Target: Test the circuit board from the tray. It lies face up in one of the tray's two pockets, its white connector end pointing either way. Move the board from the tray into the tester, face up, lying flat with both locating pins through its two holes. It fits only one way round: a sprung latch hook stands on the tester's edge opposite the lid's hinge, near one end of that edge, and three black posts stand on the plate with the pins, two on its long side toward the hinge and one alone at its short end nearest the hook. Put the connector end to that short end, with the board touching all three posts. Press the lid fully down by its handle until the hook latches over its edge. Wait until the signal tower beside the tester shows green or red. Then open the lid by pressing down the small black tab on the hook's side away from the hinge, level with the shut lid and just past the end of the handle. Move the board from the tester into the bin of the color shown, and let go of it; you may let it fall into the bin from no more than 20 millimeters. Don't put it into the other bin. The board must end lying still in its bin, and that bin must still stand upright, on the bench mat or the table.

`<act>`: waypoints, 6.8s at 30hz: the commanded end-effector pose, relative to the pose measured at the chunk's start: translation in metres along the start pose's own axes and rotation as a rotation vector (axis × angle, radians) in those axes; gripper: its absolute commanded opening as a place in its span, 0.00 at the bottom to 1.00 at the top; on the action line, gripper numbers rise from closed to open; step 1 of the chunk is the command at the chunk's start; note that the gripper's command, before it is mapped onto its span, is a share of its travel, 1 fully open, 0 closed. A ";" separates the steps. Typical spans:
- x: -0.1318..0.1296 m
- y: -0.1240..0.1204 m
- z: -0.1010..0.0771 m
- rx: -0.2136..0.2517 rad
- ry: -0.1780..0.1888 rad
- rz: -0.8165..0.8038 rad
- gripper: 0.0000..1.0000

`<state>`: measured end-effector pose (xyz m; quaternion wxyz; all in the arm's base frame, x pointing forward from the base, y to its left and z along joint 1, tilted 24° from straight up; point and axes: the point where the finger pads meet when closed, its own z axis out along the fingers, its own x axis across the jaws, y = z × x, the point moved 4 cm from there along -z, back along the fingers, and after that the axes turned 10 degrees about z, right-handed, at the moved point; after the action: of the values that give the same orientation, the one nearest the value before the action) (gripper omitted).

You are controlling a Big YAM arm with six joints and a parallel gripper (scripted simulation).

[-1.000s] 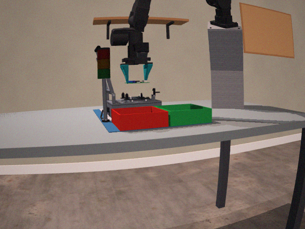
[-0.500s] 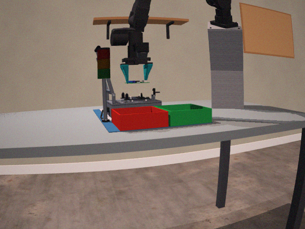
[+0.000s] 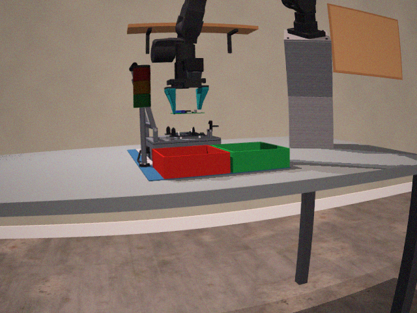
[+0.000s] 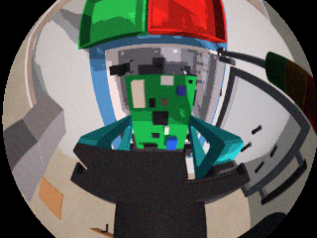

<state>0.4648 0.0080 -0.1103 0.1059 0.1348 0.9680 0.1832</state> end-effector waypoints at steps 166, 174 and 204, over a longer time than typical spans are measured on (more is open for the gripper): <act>-0.010 0.002 0.044 -0.003 -0.012 0.000 0.72; -0.010 0.003 0.044 -0.003 -0.012 -0.003 0.72; -0.009 0.002 0.044 -0.003 -0.010 -0.002 0.72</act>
<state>0.4804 0.0195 -0.1450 0.1064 0.1346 0.9680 0.1832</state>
